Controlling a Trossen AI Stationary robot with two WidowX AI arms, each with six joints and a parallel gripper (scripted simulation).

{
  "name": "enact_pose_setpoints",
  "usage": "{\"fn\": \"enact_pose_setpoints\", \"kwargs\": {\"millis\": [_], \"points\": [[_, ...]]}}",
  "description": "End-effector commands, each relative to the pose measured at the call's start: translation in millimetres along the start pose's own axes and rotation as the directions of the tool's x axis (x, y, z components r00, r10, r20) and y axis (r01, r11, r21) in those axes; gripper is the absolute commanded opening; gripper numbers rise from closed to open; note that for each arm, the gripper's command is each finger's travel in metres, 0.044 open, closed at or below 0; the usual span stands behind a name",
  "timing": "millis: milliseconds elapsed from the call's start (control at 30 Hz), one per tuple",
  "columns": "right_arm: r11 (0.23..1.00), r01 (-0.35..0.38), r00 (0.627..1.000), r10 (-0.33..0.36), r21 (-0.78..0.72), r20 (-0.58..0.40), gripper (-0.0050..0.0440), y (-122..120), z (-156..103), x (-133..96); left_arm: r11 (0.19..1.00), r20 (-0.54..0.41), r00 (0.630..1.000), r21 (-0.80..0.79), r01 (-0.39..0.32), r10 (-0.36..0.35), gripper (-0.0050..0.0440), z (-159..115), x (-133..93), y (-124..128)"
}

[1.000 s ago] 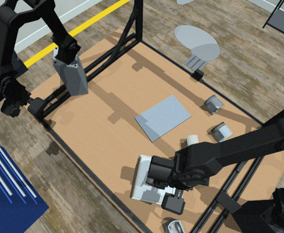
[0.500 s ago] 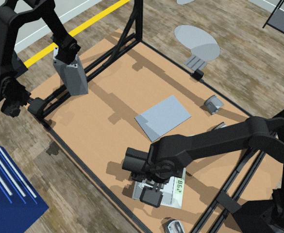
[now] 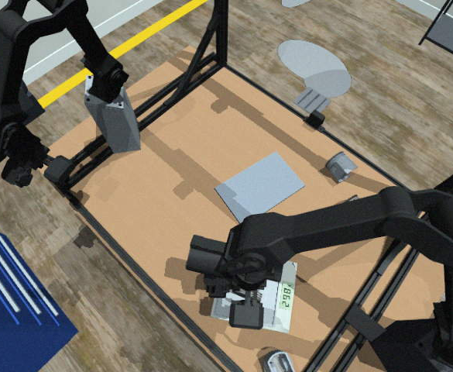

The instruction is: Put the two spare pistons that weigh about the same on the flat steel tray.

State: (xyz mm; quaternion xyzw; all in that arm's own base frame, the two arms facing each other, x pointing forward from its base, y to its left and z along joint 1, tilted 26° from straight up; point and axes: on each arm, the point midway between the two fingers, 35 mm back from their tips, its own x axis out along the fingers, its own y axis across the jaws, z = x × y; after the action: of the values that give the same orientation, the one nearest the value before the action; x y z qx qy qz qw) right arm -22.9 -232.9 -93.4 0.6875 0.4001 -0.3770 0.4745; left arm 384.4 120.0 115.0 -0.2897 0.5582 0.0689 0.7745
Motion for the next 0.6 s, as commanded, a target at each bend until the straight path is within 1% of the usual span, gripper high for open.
{"fn": "enact_pose_setpoints", "kwargs": {"millis": [0,33,100,267,567], "points": [[1.0,-0.001,1.0,0.001,0.0,-0.001,0.044,0.2,-0.2,0.1,0.995,-0.024,1.0,-0.103,0.003,-0.005,0.0378,0.8,3.1,1.0],[1.0,-0.001,1.0,0.001,0.0,-0.001,0.044,0.2,-0.2,0.1,0.992,-0.028,1.0,-0.129,0.003,-0.007,0.0378,0.8,3.1,1.0],[1.0,-0.001,1.0,0.001,0.0,-0.001,0.044,0.2,-0.2,0.1,0.992,-0.028,1.0,-0.129,0.003,-0.007,0.0378,0.8,3.1,1.0],[1.0,-0.001,1.0,0.001,0.0,-0.001,0.044,0.2,-0.2,0.1,0.966,-0.048,0.999,-0.258,0.003,-0.016,0.0378,0.8,3.1,1.0],[1.0,-0.001,1.0,0.001,0.0,-0.001,0.044,0.2,-0.2,0.1,0.879,-0.081,0.996,-0.478,-0.005,-0.038,0.0378,0.8,3.1,1.0]]}}
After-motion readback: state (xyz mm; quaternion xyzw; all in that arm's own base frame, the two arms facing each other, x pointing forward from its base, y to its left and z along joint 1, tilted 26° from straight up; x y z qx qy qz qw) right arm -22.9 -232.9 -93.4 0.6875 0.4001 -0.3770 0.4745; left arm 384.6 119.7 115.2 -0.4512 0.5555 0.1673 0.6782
